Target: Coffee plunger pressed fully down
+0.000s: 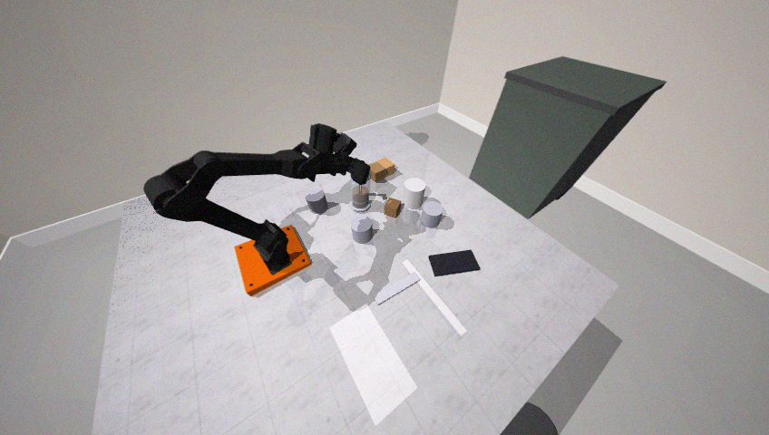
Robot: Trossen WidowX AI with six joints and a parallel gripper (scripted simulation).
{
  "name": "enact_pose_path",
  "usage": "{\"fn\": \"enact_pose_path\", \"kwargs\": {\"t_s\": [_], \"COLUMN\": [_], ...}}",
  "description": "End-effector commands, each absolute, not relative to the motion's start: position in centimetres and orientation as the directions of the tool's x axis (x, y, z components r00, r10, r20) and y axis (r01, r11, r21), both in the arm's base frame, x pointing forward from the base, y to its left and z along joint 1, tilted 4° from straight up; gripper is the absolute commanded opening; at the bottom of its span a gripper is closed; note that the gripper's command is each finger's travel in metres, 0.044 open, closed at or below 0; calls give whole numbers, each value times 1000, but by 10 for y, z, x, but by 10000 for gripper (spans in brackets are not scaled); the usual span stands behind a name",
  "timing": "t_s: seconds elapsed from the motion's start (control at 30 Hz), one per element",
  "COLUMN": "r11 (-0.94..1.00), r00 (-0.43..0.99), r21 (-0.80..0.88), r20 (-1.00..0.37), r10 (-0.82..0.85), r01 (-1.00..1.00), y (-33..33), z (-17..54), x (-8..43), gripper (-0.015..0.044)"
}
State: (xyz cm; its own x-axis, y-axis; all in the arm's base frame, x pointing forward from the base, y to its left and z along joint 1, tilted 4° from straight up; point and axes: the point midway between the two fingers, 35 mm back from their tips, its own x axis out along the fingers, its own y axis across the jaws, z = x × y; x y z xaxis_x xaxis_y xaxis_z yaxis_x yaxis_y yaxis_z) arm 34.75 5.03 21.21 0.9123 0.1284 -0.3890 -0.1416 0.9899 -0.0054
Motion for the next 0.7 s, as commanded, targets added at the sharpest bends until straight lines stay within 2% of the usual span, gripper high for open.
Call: {"fn": "enact_pose_path", "kwargs": {"t_s": [0.0,0.67], "r11": [990,990], "r00": [899,899], "r21": [-3,-3], "r20": [-419,-419], "r10": [126,126], "r01": [-140,-140], "y": [50,51], "z": [202,203], "x": [348,352], "gripper": [128,128]}}
